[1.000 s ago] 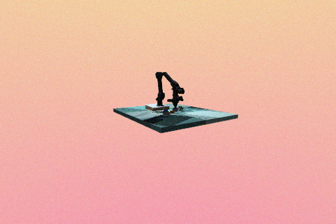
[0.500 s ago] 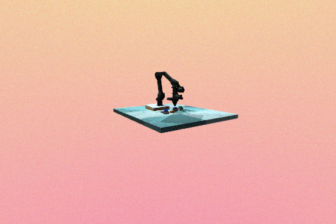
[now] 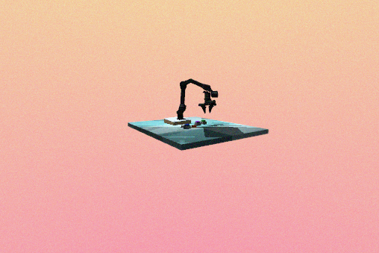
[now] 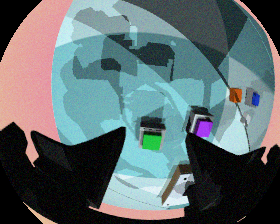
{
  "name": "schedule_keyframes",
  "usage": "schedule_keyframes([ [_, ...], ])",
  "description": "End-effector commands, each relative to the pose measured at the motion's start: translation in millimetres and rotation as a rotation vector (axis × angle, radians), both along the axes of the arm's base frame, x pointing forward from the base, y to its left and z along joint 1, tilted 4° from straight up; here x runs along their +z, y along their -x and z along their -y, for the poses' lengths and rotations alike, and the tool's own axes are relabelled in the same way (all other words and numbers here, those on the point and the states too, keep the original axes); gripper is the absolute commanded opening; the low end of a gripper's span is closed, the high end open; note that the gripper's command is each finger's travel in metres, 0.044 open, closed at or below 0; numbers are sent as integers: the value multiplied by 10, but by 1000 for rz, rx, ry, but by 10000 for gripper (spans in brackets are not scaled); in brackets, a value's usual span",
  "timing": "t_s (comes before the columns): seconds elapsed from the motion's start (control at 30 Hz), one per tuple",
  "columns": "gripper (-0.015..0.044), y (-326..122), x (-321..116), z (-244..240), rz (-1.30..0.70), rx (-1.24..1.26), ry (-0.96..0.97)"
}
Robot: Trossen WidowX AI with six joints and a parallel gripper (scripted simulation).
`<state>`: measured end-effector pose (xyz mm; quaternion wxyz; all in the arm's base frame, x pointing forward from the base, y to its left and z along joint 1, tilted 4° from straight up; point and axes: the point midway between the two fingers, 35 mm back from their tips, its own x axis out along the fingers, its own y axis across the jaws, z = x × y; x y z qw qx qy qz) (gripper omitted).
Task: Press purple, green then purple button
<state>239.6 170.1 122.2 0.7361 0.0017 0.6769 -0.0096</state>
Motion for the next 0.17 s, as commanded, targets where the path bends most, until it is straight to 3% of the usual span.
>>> schedule_keyframes([
  [0.0,387,20,122,-302,1,-5,1],
  [0.13,400,20,122,-302,1,-5,1],
])
